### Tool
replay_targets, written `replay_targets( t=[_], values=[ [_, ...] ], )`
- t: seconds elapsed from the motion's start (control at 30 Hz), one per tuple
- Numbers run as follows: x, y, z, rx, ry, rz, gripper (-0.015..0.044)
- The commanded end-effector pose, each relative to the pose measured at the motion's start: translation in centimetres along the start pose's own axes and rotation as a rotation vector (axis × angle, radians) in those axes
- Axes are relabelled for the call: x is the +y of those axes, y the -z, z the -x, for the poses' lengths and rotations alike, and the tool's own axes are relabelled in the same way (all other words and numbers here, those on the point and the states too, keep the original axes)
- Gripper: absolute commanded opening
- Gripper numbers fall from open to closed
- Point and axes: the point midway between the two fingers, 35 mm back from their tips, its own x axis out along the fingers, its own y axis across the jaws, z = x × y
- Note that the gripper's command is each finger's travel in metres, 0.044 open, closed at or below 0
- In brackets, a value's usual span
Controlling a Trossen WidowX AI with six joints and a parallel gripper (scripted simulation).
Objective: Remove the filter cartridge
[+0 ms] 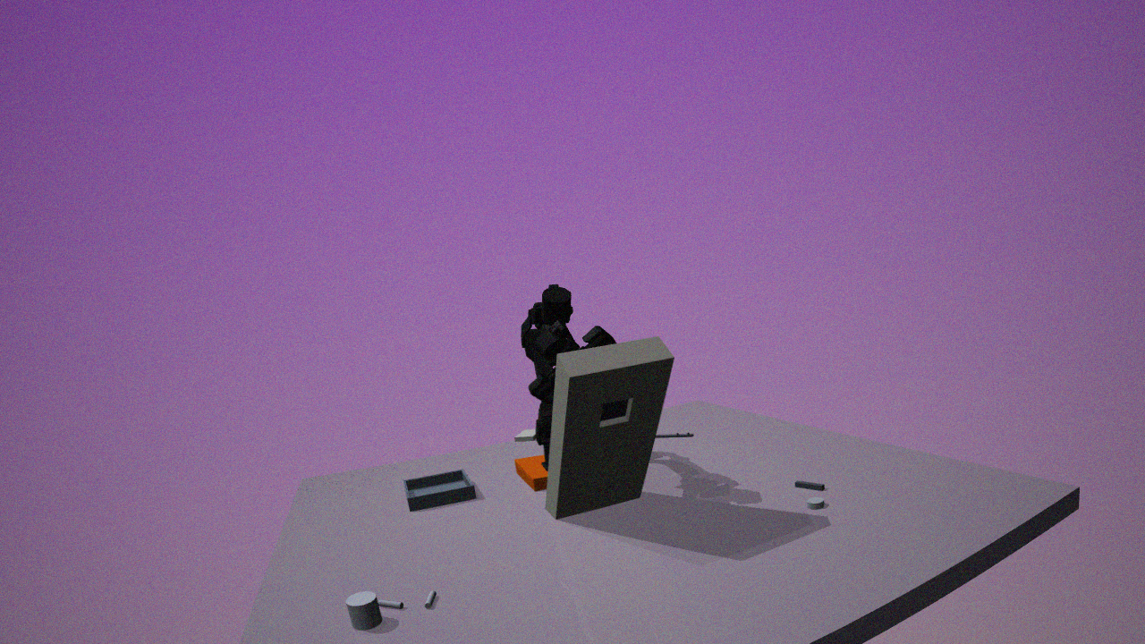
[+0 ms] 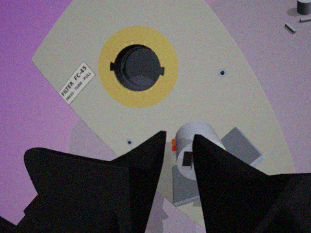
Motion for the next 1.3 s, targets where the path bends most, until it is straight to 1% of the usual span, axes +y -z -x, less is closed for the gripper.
replay_targets(
  t=[0.0, 0.07, 0.17, 0.27, 0.47, 0.57, 0.63, 0.7, 0.83, 0.9, 1.27],
  values=[
    [3.0, -3.0, 0.7, -0.010, -0.013, 0.008, 0.0096],
    [3.9, -4.0, 0.8, -0.010, -0.013, 0.008, 0.0096],
    [4.1, -4.1, 0.8, -0.010, -0.013, 0.008, 0.0096],
    [4.8, -4.9, 1.6, -0.012, -0.015, 0.008, 0.0175],
    [7.7, -7.9, 5.1, -0.017, -0.021, 0.008, 0.0333],
    [8.0, -8.1, 5.5, -0.018, -0.022, 0.008, 0.0411],
    [7.3, -7.4, 4.9, 0.009, 0.003, 0.069, 0.0359],
    [5.5, -5.5, 3.6, 0.090, 0.064, 0.239, 0.0306],
    [1.3, -1.0, 1.6, 0.308, 0.147, 0.619, 0.0305],
    [0.0, 0.5, 1.2, 0.389, 0.158, 0.744, 0.0305],
    [-0.2, 0.7, 1.1, 0.399, 0.159, 0.760, 0.0305]
  ],
)
